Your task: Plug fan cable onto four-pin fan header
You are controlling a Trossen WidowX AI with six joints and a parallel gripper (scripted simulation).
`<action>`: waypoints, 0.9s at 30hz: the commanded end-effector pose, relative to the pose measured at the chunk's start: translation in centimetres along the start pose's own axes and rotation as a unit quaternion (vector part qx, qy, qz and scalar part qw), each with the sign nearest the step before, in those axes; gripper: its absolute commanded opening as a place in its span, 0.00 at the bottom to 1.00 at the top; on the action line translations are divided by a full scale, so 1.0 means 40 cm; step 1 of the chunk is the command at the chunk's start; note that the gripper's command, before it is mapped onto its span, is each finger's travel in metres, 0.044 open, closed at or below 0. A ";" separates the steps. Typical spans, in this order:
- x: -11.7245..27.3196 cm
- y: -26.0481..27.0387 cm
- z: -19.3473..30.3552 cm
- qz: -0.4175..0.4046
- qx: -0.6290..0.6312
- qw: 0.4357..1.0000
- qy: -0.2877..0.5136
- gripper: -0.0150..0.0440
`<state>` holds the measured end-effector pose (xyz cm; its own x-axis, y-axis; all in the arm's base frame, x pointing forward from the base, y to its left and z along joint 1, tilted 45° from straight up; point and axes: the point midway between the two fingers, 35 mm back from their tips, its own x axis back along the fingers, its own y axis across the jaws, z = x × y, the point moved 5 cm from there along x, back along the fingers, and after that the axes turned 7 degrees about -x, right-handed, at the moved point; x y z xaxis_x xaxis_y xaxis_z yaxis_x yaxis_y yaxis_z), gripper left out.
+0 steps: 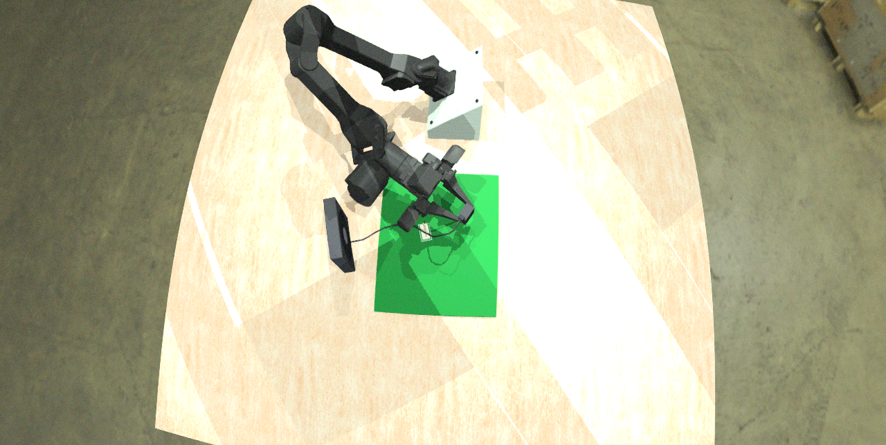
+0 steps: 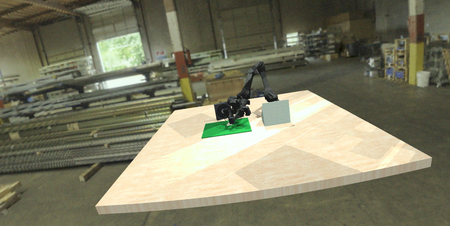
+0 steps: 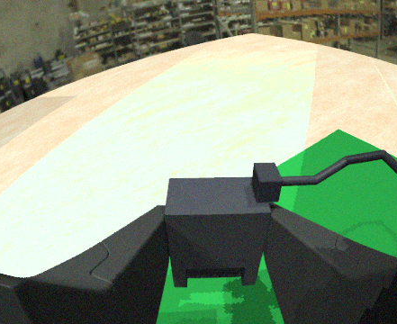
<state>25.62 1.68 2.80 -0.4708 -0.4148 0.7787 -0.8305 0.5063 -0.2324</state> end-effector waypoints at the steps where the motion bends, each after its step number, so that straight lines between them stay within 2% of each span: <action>1: 0.013 0.004 0.002 0.011 0.018 0.999 -0.025 0.25; 9: 0.033 0.008 0.006 0.034 0.048 0.996 -0.062 0.25; 27: 0.036 0.011 -0.015 0.030 0.041 0.997 -0.053 0.25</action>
<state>24.74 1.55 3.94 -0.5445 -0.4638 0.6989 -0.8193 0.4726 -0.3246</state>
